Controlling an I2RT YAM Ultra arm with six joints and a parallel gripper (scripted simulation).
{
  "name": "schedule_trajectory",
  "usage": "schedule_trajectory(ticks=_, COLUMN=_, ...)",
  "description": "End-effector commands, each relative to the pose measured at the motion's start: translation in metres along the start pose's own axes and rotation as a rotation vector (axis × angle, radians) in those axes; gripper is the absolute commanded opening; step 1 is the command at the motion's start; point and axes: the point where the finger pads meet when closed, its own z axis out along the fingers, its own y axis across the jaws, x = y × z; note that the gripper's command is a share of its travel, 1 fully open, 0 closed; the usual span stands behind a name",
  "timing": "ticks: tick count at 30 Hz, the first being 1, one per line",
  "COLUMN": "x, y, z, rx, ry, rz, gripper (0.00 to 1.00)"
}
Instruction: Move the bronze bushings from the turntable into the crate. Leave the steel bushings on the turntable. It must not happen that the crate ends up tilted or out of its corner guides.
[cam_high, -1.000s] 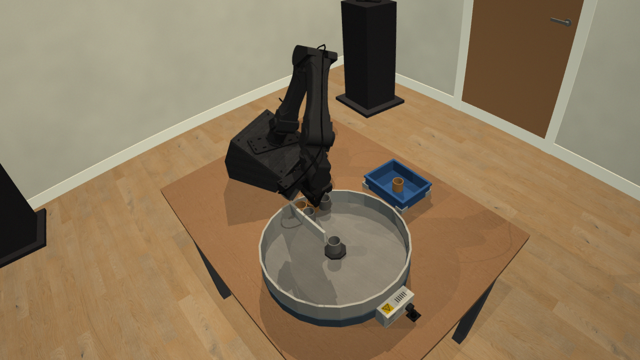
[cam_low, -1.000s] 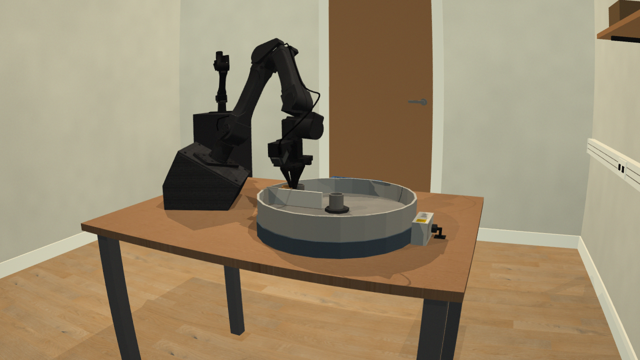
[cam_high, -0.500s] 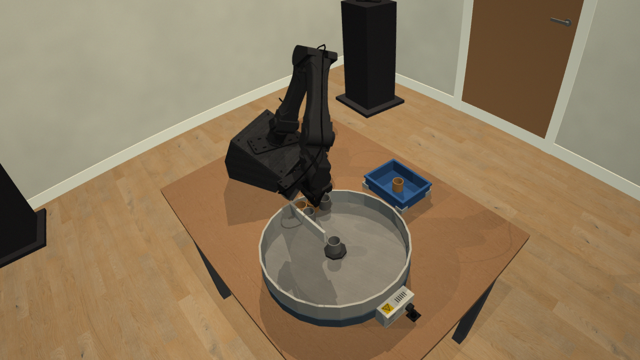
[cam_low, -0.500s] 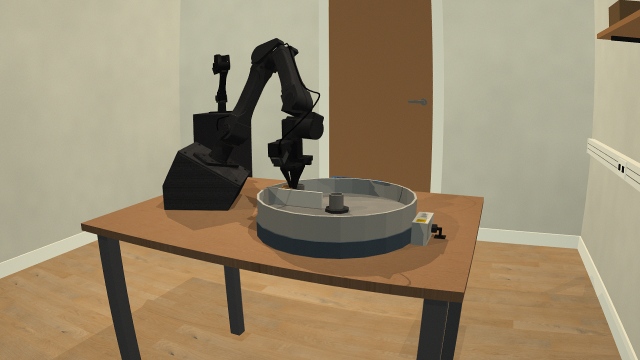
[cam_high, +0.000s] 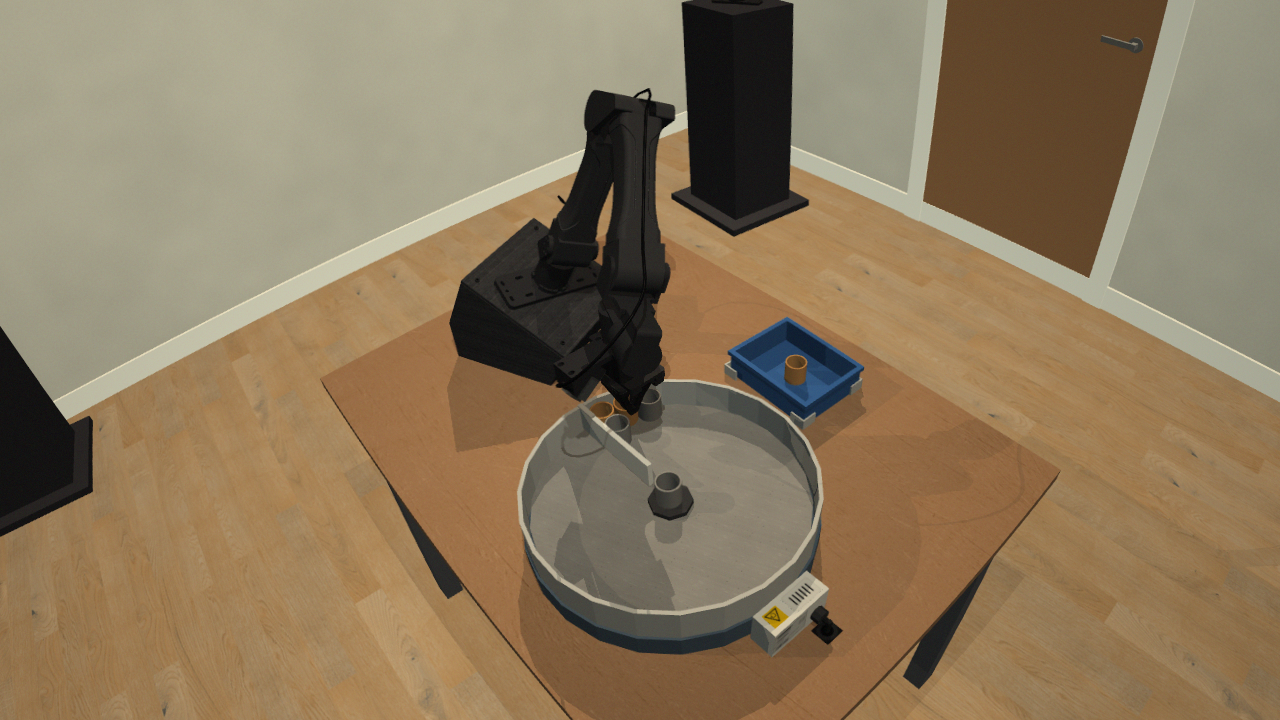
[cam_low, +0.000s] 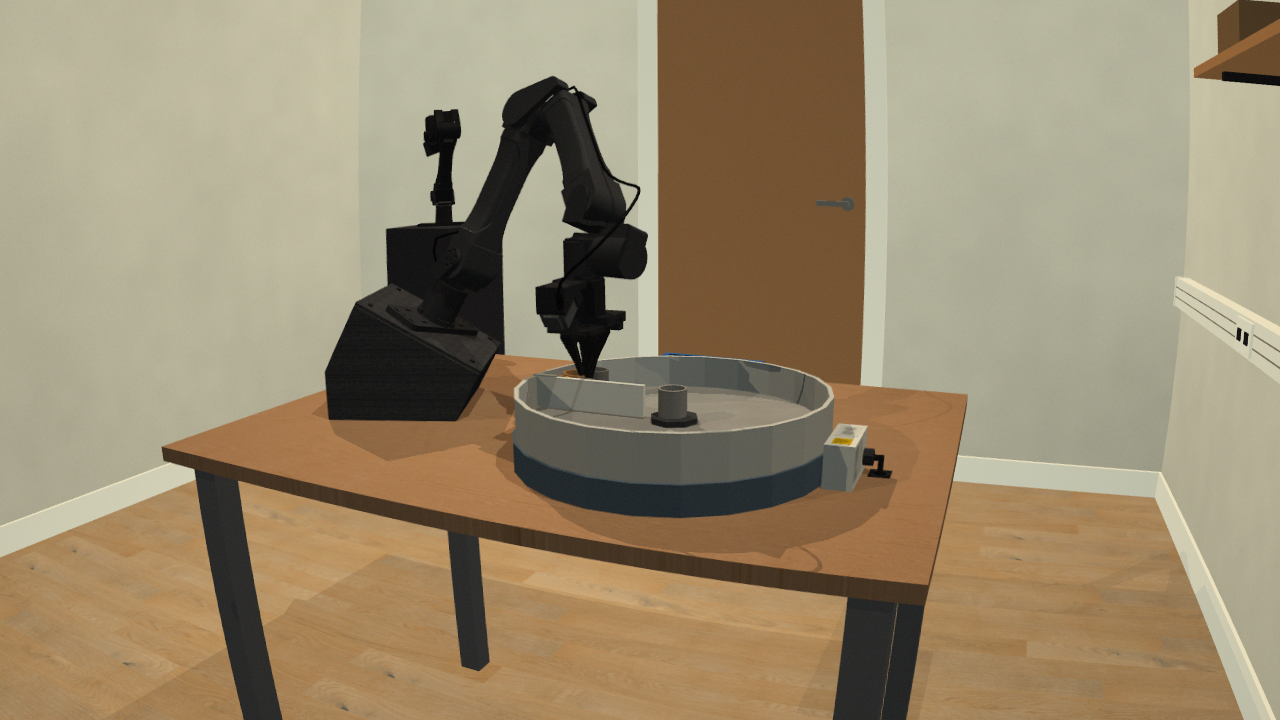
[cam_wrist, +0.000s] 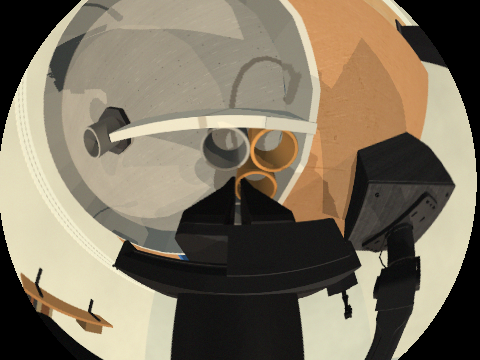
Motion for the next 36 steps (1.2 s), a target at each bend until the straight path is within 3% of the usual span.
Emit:
schedule_trajectory(ticks=1, x=-0.004, y=-0.005, z=-0.002, rx=0.018, ry=-0.019, rz=0.019, gripper=0.00)
schedule_trajectory(ticks=6, x=-0.006, y=-0.001, z=-0.007, rx=0.002, ry=-0.027, rz=0.013, gripper=0.00)
schedule_trajectory(ticks=11, x=-0.007, y=0.007, z=-0.021, rx=-0.021, ry=-0.038, rz=-0.005, gripper=0.00)
schedule_trajectory(ticks=21, x=-0.004, y=0.006, z=-0.065, rx=-0.022, ry=-0.034, rz=-0.006, gripper=0.00)
schedule_trajectory(ticks=23, x=-0.004, y=0.006, z=-0.065, rx=-0.022, ry=-0.034, rz=-0.006, gripper=0.00)
schedule_trajectory(ticks=28, x=-0.002, y=0.006, z=-0.083, rx=-0.026, ry=-0.025, rz=-0.006, gripper=0.00)
schedule_trajectory(ticks=36, x=-0.002, y=0.006, z=-0.090, rx=-0.024, ry=-0.028, rz=-0.007, gripper=0.00)
